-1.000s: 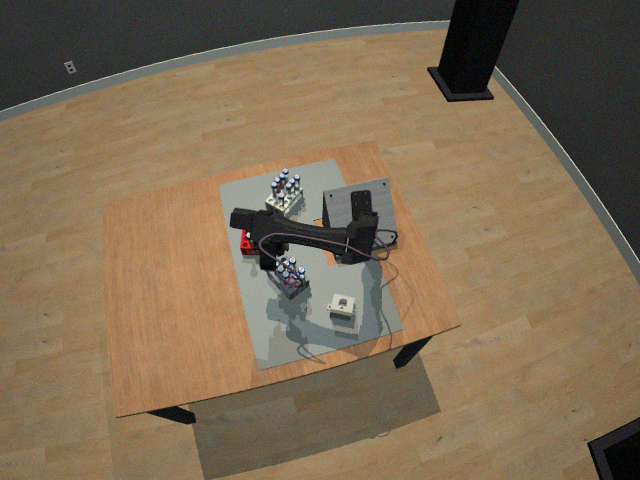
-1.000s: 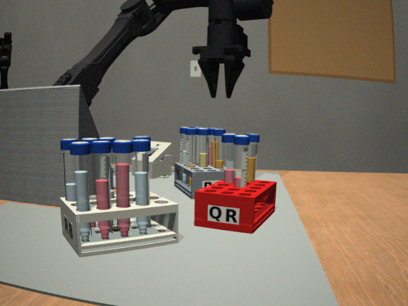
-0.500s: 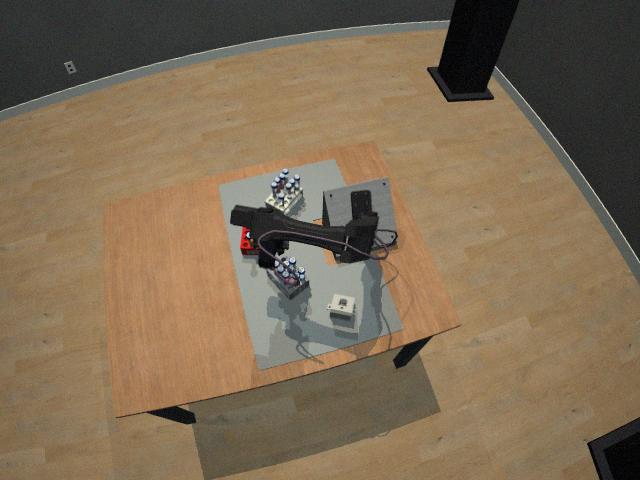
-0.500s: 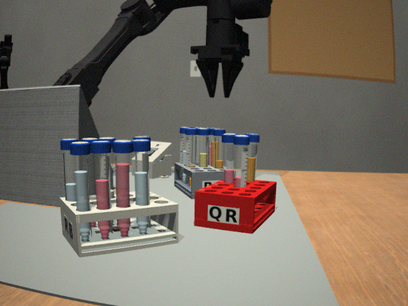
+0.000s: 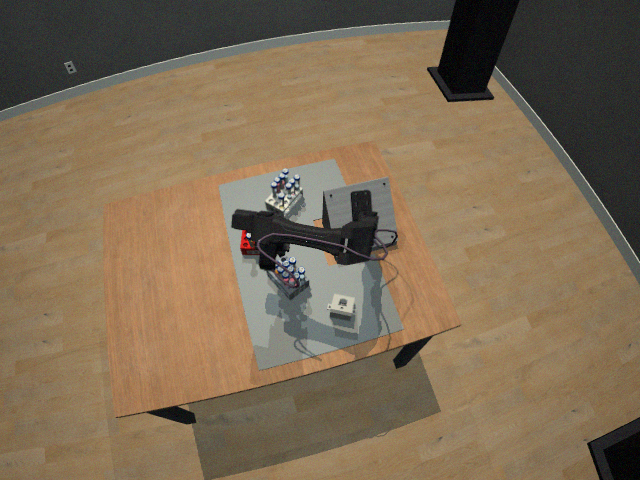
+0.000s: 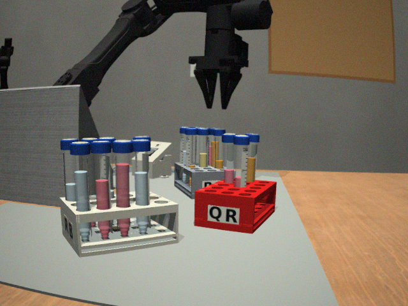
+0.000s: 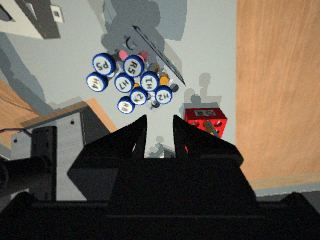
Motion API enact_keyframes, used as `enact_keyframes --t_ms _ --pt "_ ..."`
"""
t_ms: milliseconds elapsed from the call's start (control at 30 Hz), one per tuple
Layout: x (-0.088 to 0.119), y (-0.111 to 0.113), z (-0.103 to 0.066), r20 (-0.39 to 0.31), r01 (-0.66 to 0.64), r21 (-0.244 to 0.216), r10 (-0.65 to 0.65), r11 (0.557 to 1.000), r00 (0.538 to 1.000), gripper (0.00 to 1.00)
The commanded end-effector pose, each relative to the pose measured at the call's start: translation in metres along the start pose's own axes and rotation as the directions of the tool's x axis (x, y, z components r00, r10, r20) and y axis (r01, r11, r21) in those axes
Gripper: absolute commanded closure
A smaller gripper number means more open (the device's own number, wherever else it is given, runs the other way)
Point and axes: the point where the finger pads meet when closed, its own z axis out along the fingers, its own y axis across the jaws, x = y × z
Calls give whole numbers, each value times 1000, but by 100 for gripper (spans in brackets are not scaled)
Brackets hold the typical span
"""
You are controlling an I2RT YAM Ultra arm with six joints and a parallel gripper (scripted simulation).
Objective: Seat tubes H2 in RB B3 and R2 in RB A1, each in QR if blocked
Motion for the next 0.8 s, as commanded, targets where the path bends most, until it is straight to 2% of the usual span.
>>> enact_keyframes --t_ms 0,133,167,267,600,700,733,767 --pt "-6 -4 2 17 11 36 -12 999 1000 70" --pt "-6 -4 5 17 11 35 -12 999 1000 70" --pt "-6 -11 -3 20 13 66 -14 998 1000 70" --pt "-6 -5 11 18 9 37 -10 999 1000 70" --pt "-7 -6 29 18 12 35 -12 999 1000 70" --pt "-7 -7 27 19 11 41 -11 999 1000 70" --pt "-10 -17 16 21 26 80 -28 996 999 70" --pt "-10 -17 17 21 25 79 -27 997 999 70"
